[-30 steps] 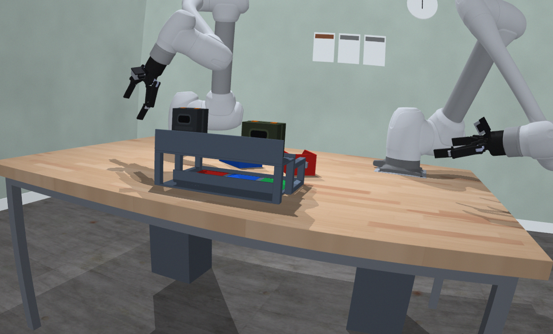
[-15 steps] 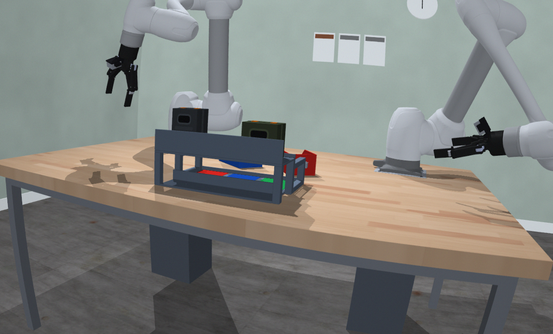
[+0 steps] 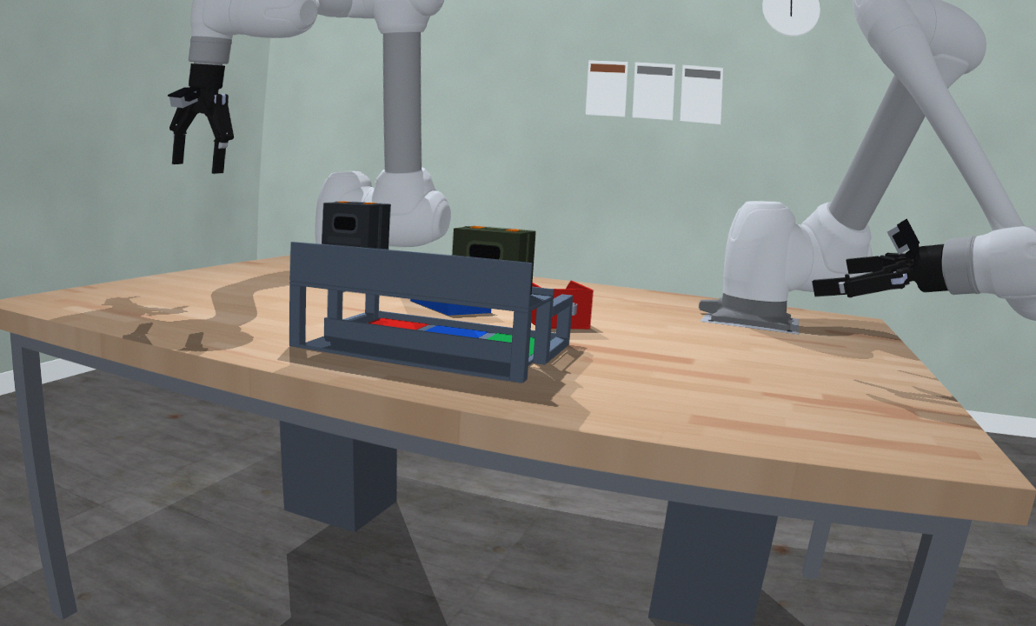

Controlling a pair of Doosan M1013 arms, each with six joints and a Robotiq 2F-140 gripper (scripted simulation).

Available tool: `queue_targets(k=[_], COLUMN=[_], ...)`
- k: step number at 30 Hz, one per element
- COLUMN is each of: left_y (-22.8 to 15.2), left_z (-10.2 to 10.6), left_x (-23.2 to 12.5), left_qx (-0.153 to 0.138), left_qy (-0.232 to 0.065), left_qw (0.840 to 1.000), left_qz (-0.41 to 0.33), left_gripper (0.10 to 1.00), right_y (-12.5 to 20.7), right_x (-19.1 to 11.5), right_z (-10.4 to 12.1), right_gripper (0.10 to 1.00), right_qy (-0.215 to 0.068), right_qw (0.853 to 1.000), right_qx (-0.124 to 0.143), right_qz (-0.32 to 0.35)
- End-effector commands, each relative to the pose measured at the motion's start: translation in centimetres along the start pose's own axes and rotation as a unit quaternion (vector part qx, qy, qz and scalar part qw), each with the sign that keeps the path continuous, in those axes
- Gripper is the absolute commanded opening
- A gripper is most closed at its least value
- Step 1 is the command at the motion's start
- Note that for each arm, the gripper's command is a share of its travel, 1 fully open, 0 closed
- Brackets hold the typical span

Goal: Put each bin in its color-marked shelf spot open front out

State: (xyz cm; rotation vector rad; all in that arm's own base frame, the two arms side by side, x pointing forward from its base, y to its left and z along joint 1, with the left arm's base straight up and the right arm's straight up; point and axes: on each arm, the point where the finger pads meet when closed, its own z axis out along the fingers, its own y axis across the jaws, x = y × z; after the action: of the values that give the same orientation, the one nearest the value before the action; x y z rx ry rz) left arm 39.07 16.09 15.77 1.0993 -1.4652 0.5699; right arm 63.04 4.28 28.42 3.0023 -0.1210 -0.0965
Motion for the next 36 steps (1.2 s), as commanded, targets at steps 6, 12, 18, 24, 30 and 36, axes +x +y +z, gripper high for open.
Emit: queue_targets(k=[6, 12, 18, 24, 30, 36], left_y=[0.0, 0.0, 0.0, 0.0, 0.0, 0.0], left_z=[0.0, 0.0, 0.0, 0.0, 0.0, 0.0], left_x=[0.0, 0.0, 0.0, 0.0, 0.0, 0.0], left_qx=[0.0, 0.0, 0.0, 0.0, 0.0, 0.0], left_qy=[-0.001, -0.001, -0.001, -0.001, -0.001, -0.001], left_qw=[1.0, 1.0, 1.0, 1.0, 1.0, 1.0], left_qz=[0.0, 0.0, 0.0, 0.0, 0.0, 0.0], left_gripper=[1.0, 1.0, 1.0, 1.0, 1.0, 1.0], right_y=[2.5, 3.4, 4.2, 4.5, 4.6, 4.6], right_x=[1.2, 1.6, 1.9, 2.1, 2.1, 2.1], right_z=[-1.9, -2.5, -3.1, -3.3, -3.4, -3.4], right_gripper=[1.0, 1.0, 1.0, 1.0, 1.0, 1.0], right_qy=[0.015, 0.022, 0.029, 0.032, 0.033, 0.033], right_qw=[0.999, 0.998, 0.997, 0.996, 0.996, 0.996], right_qx=[0.041, 0.052, 0.062, 0.067, 0.068, 0.068], right_qz=[-0.023, -0.03, -0.037, -0.039, -0.04, -0.04])
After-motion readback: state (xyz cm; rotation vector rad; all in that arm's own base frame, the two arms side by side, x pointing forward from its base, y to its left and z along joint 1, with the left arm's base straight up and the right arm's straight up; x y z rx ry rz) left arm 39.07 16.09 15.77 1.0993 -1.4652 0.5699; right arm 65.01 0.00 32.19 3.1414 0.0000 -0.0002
